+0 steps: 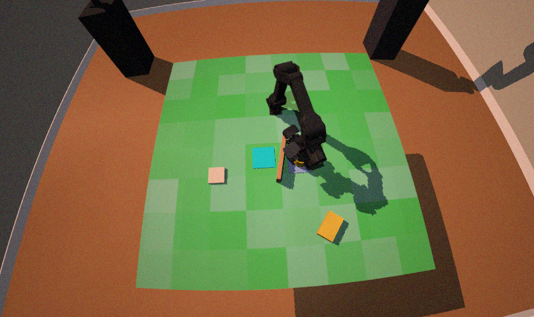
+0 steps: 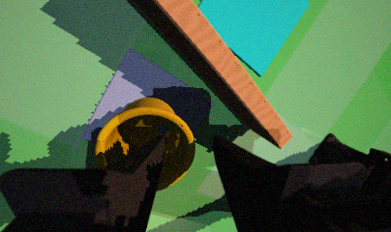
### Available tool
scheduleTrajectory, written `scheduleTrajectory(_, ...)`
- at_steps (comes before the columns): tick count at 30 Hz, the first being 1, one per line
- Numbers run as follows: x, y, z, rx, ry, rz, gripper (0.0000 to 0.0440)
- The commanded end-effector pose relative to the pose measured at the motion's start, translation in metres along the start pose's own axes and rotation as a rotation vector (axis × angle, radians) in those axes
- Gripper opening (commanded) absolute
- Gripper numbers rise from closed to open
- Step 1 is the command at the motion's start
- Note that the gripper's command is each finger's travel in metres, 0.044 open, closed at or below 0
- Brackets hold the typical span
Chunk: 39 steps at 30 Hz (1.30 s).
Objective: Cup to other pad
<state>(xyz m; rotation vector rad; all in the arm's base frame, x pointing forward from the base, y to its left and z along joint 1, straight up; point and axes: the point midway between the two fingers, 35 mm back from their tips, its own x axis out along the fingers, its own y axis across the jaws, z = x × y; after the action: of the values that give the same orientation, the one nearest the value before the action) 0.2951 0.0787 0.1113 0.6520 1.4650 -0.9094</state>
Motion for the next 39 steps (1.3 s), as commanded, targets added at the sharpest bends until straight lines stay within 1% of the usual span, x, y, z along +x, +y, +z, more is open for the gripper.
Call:
scheduleTrajectory(1, 0.013, 0.000, -0.001, -0.008, -0.004, -0.020, 0.0181)
scheduleTrajectory(7, 0.036, 0.000, -0.004, -0.042, -0.001, -0.039, 0.0182)
scheduleTrajectory(10, 0.047, 0.000, -0.005, -0.066, 0.003, -0.043, 0.0175)
scheduleTrajectory(13, 0.052, 0.001, -0.005, -0.091, -0.001, -0.039, 0.0108)
scheduleTrajectory(17, 0.052, -0.002, -0.003, -0.114, -0.009, -0.034, 0.0028)
scheduleTrajectory(19, 0.049, -0.003, -0.003, -0.117, -0.012, -0.028, 0.0014)
scheduleTrajectory(28, 0.030, -0.012, 0.002, -0.088, -0.012, 0.003, 0.0021)
scheduleTrajectory(39, -0.002, -0.027, 0.014, 0.008, -0.014, 0.063, 0.0029)
